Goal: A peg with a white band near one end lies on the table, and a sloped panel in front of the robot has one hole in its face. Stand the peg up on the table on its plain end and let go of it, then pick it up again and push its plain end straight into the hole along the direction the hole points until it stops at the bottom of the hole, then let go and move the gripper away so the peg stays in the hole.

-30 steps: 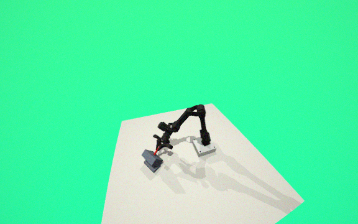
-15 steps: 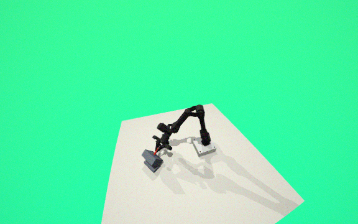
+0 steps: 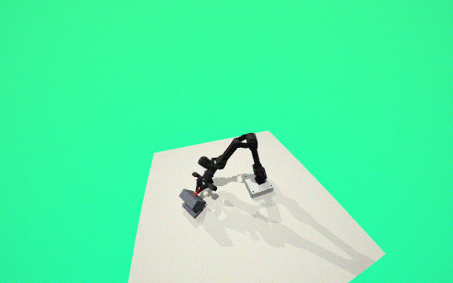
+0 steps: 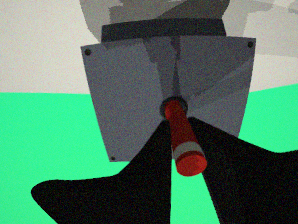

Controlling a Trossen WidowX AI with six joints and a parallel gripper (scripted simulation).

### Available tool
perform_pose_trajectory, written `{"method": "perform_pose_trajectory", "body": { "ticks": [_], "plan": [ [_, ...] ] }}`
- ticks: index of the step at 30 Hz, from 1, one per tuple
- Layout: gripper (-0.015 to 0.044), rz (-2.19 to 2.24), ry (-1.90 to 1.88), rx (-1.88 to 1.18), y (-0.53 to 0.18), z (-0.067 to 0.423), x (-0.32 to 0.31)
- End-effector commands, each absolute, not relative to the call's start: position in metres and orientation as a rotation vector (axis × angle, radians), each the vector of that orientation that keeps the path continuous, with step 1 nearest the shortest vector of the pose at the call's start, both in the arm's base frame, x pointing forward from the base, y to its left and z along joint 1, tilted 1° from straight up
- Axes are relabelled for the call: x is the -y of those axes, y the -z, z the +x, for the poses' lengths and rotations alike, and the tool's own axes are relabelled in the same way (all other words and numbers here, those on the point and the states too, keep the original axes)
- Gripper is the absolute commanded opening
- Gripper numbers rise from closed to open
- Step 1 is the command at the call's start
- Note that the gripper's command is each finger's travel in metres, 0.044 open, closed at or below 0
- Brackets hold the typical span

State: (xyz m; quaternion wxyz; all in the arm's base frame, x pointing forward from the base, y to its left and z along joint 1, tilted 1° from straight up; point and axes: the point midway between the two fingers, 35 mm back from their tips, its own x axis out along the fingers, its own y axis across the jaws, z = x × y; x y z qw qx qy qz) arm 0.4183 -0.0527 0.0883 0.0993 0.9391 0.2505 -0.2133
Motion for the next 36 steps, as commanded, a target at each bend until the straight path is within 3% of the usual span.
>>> {"method": "perform_pose_trajectory", "body": {
  "ticks": [1,16,32,36],
  "plan": [
    [0.0000,2.783,0.642,-0.734,-0.0849,0.4198,0.0531],
    [0.0000,2.778,0.634,-0.742,-0.0858,0.4199,0.0519],
    [0.0420,2.777,0.635,-0.741,-0.0871,0.4180,0.0535],
    [0.0440,2.776,0.639,-0.740,-0.0900,0.4135,0.0572]
  ]
}}
